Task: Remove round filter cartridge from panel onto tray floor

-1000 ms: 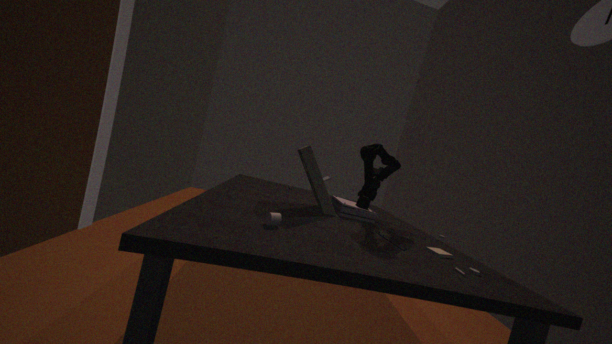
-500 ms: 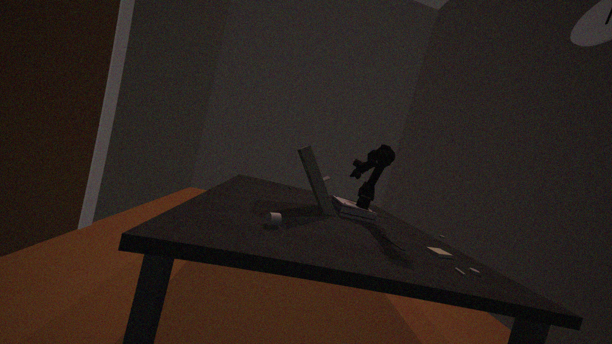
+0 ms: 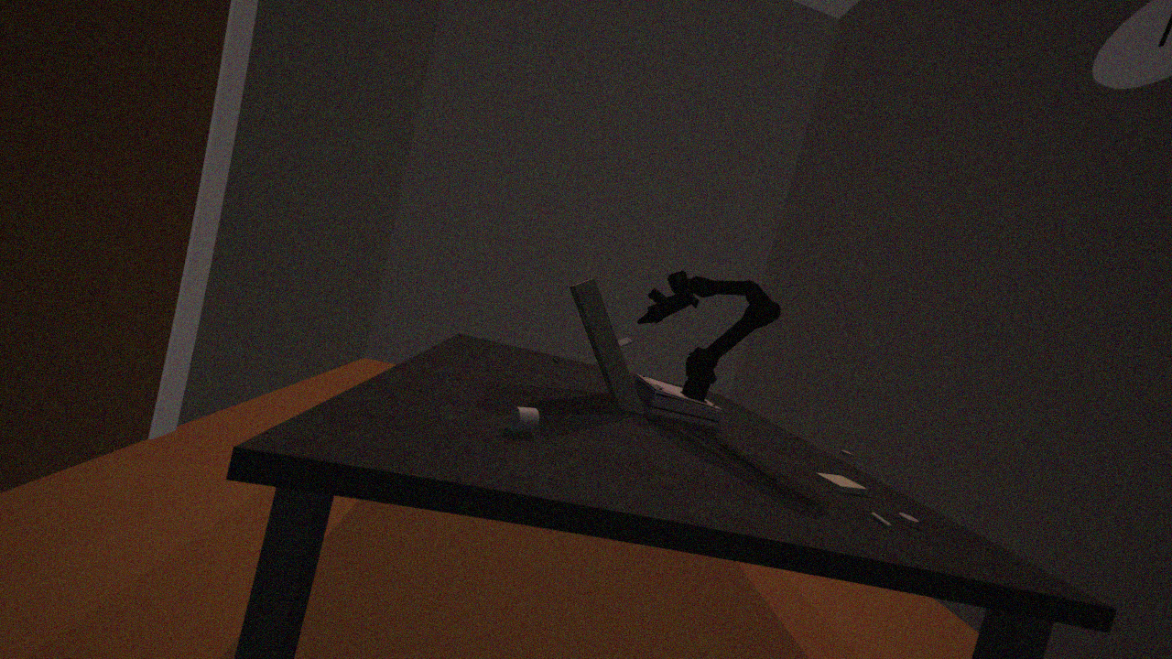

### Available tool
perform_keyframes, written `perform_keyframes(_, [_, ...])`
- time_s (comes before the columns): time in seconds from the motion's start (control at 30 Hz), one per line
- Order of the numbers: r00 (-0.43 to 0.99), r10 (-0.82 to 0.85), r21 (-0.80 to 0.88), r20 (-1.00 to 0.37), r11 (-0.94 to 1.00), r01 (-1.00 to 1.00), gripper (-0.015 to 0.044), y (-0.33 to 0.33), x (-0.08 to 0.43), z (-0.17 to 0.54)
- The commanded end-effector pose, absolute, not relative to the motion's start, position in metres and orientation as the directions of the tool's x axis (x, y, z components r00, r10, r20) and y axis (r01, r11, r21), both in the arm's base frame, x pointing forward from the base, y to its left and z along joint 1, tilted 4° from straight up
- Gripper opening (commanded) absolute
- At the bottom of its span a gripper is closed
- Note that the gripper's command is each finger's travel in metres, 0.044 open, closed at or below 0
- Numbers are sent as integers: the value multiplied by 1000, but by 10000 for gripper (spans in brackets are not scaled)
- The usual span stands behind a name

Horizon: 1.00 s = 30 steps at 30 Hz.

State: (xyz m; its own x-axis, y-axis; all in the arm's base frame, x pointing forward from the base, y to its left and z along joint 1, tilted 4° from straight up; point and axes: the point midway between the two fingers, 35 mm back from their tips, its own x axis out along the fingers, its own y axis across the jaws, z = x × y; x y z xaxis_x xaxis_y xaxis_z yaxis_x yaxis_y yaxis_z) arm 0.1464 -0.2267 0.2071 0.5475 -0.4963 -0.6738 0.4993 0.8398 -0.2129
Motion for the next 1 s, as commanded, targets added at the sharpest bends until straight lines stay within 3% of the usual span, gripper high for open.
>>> perform_keyframes(0.0, [601, -442, -130, -665, 862, 490, 112, -206, 182, 214])
perform_keyframes(0.33, [721, -257, 117, -644, 898, 425, 112, -121, 259, 226])
perform_keyframes(0.6, [783, -83, 326, -616, 879, 349, 112, -33, 292, 237])
perform_keyframes(0.97, [787, -67, 343, -613, 875, 342, 112, -25, 295, 237])
